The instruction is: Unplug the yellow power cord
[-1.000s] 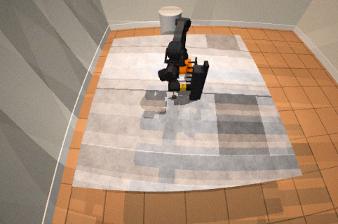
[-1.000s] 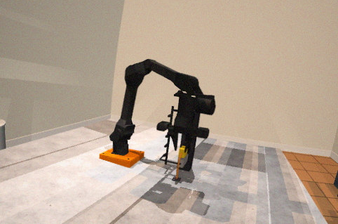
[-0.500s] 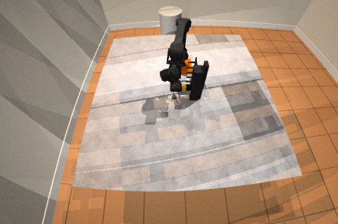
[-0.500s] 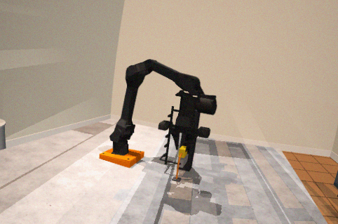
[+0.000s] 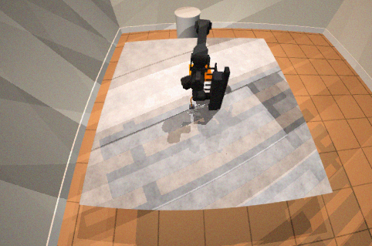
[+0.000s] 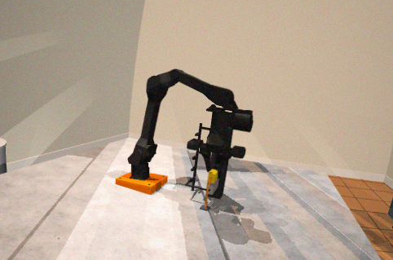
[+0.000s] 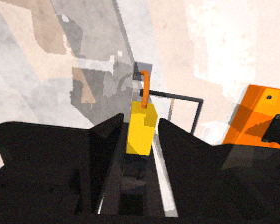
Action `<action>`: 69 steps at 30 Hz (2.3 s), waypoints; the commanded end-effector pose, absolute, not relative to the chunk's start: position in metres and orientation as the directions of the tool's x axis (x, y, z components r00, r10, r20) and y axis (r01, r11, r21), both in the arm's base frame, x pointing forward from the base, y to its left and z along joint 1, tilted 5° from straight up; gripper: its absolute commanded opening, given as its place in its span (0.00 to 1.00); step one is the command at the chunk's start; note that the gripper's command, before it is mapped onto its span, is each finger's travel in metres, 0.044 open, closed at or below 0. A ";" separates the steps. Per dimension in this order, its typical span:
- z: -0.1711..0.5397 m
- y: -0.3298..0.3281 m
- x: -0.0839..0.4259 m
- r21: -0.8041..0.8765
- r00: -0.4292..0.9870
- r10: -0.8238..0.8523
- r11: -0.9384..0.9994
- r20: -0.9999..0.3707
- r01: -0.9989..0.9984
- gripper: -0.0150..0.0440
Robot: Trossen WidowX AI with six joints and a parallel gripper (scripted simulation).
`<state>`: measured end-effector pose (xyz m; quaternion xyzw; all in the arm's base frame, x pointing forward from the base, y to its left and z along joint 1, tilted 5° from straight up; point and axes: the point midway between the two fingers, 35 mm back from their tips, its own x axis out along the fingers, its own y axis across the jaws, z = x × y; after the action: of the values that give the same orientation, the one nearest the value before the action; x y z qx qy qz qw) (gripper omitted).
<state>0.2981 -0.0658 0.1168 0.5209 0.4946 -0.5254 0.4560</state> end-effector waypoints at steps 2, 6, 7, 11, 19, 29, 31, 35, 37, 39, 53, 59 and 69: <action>0.116 -0.059 0.297 -0.049 -0.045 0.043 -0.099 -0.998 0.994 0.53; 0.115 -0.059 0.297 -0.049 -0.045 0.043 -0.099 -0.998 0.994 0.53; 0.114 -0.059 0.297 -0.049 -0.045 0.043 -0.099 -0.998 0.994 0.53; 0.108 -0.059 0.296 -0.049 -0.045 0.043 -0.099 -0.998 0.994 0.53; 0.104 -0.059 0.296 -0.049 -0.045 0.043 -0.099 -0.998 0.994 0.53; 0.107 -0.060 0.297 -0.044 -0.040 0.036 -0.094 -0.999 0.995 0.34; 0.107 -0.060 0.297 -0.044 -0.040 0.036 -0.094 -0.999 0.995 0.31; 0.107 -0.060 0.297 -0.044 -0.040 0.036 -0.094 -0.999 0.995 0.27; 0.107 -0.060 0.297 -0.044 -0.040 0.036 -0.094 -0.999 0.995 0.25; 0.107 -0.061 0.297 -0.044 -0.040 0.036 -0.094 -0.999 0.995 0.25; 0.106 -0.083 0.297 -0.045 -0.042 0.036 -0.096 -0.998 0.994 0.25; 0.106 -0.092 0.296 -0.046 -0.042 0.036 -0.096 -0.998 0.994 0.25; 0.106 -0.109 0.292 -0.047 -0.044 0.036 -0.097 -0.998 0.994 0.25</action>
<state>0.2973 -0.0650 0.1047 0.5296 0.5319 -0.4880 0.4455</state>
